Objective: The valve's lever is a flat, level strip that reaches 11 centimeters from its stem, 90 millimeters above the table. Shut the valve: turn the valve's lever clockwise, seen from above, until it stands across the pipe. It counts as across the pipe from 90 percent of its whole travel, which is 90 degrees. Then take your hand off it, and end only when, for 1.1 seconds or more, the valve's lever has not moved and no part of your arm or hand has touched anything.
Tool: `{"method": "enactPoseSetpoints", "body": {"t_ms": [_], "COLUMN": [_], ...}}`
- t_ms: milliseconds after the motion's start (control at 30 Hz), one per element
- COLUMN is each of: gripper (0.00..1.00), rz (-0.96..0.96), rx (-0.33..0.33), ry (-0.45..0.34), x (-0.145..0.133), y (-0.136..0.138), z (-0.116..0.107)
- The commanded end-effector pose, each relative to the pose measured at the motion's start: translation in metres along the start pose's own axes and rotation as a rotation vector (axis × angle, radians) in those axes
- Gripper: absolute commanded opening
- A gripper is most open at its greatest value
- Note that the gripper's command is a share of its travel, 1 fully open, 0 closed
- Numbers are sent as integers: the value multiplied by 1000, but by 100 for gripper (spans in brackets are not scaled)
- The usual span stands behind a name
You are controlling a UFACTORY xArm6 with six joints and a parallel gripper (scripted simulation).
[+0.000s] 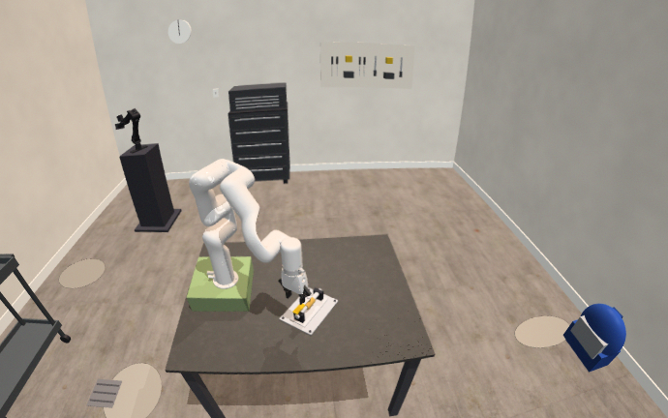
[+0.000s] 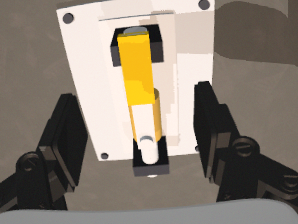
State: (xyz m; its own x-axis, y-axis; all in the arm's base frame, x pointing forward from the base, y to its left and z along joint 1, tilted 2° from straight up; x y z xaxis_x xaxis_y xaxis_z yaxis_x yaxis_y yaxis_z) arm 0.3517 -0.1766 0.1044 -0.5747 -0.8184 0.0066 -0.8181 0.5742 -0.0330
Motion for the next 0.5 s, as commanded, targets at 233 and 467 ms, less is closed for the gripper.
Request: {"method": "enactPoseSetpoints", "body": {"t_ms": [233, 467], "gripper": [68, 68], "rz": [0, 0], "rx": [4, 4], "ry": [-1, -1], "x": [0, 0], "y": [-1, -1], "z": [2, 9]}}
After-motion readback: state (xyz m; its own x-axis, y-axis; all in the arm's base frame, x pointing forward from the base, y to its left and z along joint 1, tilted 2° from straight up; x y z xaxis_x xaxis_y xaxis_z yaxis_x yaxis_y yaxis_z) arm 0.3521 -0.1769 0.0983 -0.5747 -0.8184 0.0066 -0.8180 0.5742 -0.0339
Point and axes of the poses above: the point where the finger pads meet when closed, its own z axis out along the fingers, its own y axis across the jaws, x = y × z, the point moved 1 cm from there along -z, back along the fingers, and after that the axes turned 3 degrees about z, right-handed, at the moved point
